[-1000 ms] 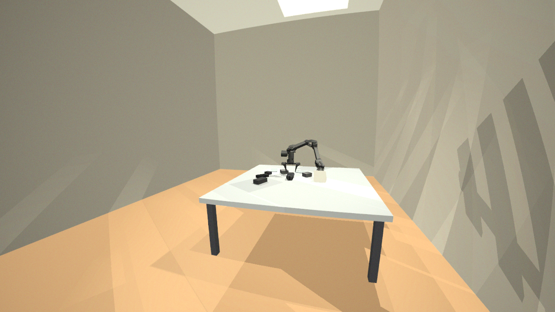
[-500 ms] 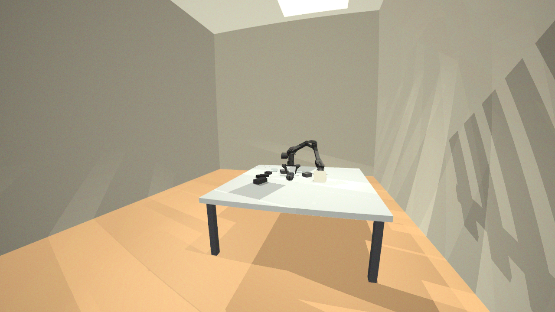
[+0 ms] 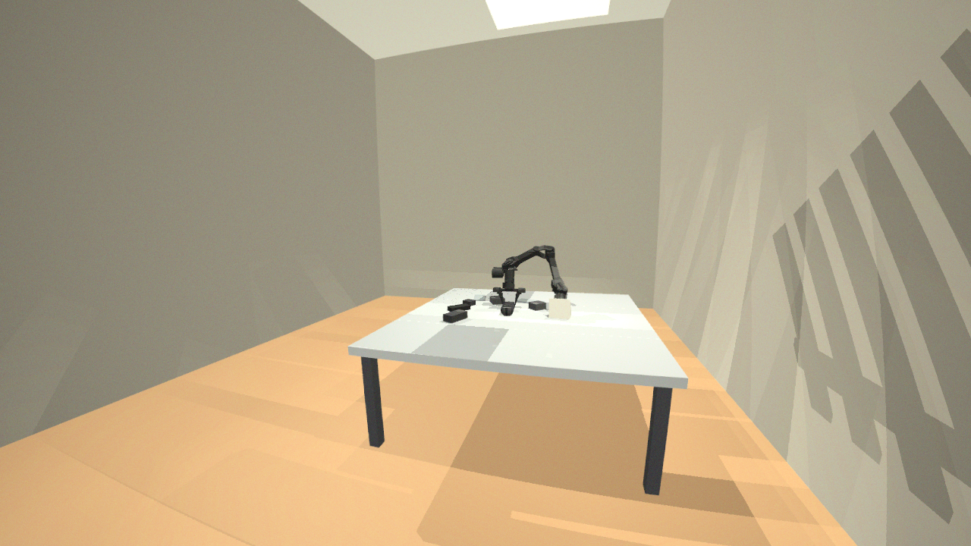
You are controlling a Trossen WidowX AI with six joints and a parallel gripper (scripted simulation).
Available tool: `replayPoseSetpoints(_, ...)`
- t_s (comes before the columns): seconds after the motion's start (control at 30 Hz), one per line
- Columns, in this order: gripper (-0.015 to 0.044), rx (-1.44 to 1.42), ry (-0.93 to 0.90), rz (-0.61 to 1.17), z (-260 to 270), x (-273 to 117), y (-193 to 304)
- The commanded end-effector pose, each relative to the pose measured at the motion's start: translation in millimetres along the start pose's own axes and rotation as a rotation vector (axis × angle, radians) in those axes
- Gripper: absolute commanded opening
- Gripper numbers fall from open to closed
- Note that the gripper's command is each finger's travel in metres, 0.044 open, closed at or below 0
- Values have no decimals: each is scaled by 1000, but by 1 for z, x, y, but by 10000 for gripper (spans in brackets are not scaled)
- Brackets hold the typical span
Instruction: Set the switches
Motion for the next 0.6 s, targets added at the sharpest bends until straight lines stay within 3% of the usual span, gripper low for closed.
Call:
replayPoseSetpoints(0.0,327,-6,0,-5,0,1,0)
replayPoseSetpoints(0.57,336,-7,-2,-15,-1,-9,7)
Point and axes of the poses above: the point midway between the two fingers, 35 mm back from their tips, its own x axis out along the fingers, its own z axis across the jaws, y = z × x, the point moved 7 cm from there along -x, back along the fingers, and after that the axes turned 10 degrees about x, right-handed, at the moved point
